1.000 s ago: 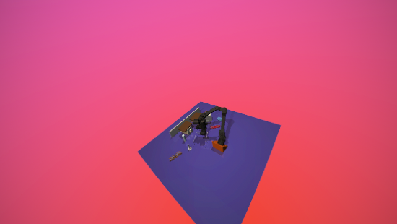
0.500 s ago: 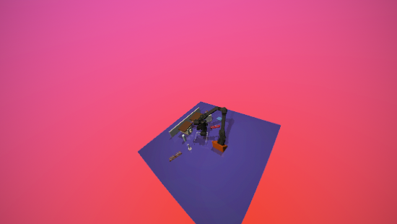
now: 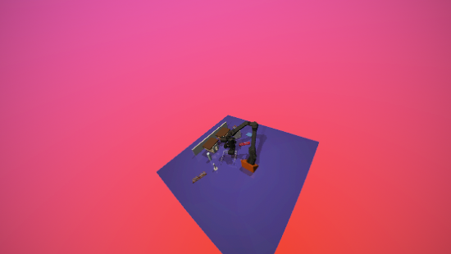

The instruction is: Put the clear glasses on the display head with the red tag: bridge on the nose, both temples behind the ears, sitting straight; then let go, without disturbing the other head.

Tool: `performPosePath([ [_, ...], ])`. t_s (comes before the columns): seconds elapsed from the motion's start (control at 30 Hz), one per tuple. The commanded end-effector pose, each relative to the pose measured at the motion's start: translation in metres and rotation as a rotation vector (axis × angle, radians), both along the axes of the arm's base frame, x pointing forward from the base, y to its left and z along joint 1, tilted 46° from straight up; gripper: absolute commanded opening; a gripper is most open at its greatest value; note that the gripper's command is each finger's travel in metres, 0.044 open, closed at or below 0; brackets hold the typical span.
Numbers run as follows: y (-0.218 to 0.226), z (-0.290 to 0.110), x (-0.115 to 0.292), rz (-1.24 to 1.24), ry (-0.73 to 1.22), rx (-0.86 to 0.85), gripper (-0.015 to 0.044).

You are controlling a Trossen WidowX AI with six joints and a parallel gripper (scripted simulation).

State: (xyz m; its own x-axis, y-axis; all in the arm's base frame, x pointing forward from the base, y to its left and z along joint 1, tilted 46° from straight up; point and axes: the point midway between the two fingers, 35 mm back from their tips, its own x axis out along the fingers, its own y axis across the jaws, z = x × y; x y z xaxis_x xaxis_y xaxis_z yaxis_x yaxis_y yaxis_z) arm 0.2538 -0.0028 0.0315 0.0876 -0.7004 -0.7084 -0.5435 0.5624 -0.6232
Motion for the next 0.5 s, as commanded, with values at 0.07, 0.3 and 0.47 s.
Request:
performPosePath([
  [0.07, -0.0043, -0.0032, -0.0021, 0.005, 0.006, -0.007, 0.0],
  [0.3, -0.0043, -0.0034, -0.0005, -0.001, 0.0, -0.002, 0.0079],
  [0.47, -0.0043, -0.0034, -0.0005, -0.001, 0.0, -0.002, 0.0107],
])
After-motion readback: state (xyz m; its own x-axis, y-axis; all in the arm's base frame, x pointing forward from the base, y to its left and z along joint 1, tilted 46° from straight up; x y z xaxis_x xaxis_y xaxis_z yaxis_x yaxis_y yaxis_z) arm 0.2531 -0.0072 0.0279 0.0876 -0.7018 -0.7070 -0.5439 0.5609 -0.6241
